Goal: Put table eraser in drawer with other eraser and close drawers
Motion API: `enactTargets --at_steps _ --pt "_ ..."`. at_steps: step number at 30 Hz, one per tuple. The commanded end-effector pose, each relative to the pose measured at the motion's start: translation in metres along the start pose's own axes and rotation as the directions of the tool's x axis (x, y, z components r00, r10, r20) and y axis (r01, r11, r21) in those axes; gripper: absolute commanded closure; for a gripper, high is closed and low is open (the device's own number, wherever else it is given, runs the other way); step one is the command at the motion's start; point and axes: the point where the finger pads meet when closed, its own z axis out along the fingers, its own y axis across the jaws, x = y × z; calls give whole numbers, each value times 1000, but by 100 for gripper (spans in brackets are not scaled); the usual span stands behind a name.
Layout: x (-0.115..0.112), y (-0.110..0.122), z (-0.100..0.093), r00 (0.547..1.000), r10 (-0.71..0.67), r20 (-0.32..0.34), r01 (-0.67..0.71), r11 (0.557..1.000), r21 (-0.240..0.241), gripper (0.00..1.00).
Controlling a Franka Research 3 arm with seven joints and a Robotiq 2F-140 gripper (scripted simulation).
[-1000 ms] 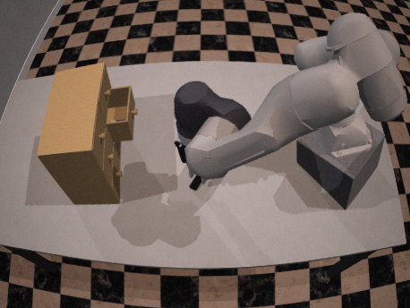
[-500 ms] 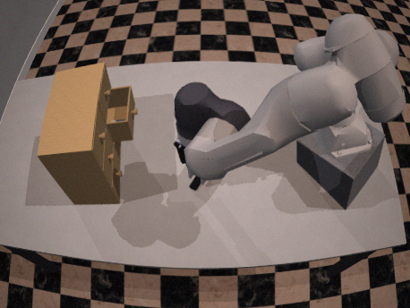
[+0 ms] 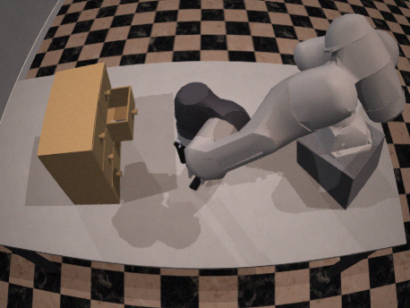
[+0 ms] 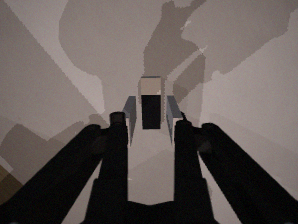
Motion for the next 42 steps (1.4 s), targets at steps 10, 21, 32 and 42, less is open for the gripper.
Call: enactTargets --at_steps 10,21,32,42 --pt "-1 -1 1 1000 -5 2 5 1000 1 77" --pt "-1 -1 1 1000 -5 2 5 1000 1 77" --pt "-1 -1 1 1000 -5 2 5 1000 1 77" --pt "-1 -1 16 1000 -5 2 5 1000 1 77"
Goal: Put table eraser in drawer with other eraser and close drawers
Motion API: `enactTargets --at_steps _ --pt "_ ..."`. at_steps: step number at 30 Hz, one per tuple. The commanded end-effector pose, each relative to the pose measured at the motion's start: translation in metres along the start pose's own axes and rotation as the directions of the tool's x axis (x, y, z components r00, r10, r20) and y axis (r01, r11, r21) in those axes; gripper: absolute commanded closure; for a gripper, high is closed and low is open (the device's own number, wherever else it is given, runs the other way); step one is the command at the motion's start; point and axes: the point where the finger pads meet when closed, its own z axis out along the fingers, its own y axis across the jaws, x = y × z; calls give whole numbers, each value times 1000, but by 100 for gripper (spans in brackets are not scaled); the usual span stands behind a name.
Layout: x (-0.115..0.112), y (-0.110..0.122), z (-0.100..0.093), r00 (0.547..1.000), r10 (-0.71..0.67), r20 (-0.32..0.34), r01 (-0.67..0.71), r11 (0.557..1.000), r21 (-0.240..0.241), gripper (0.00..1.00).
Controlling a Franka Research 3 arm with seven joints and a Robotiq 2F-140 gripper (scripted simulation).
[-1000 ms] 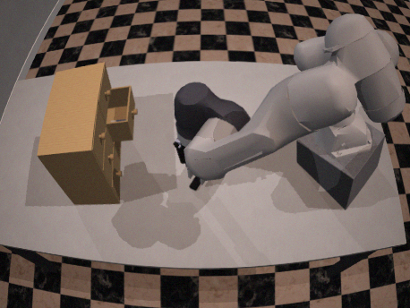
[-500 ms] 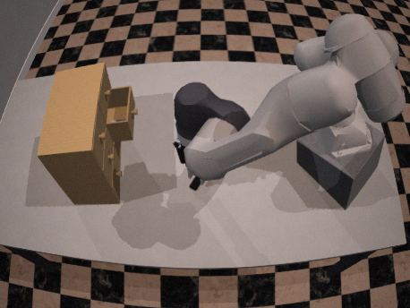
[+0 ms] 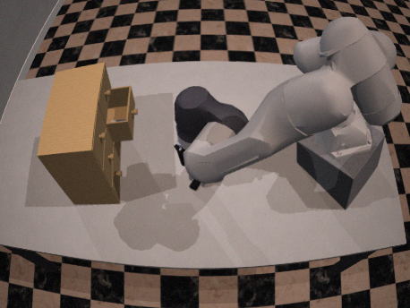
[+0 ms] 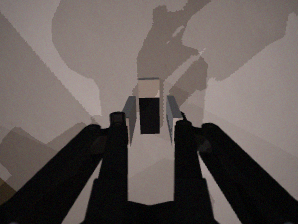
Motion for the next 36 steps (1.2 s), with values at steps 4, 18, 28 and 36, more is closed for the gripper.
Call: enactTargets --at_steps 4,18,28,36 --pt "-1 -2 7 1000 -12 3 12 1000 7 77" --pt "-1 -2 7 1000 -12 3 12 1000 7 77" --pt "-1 -2 7 1000 -12 3 12 1000 7 89" --pt "-1 -2 7 1000 -12 3 12 1000 7 89"
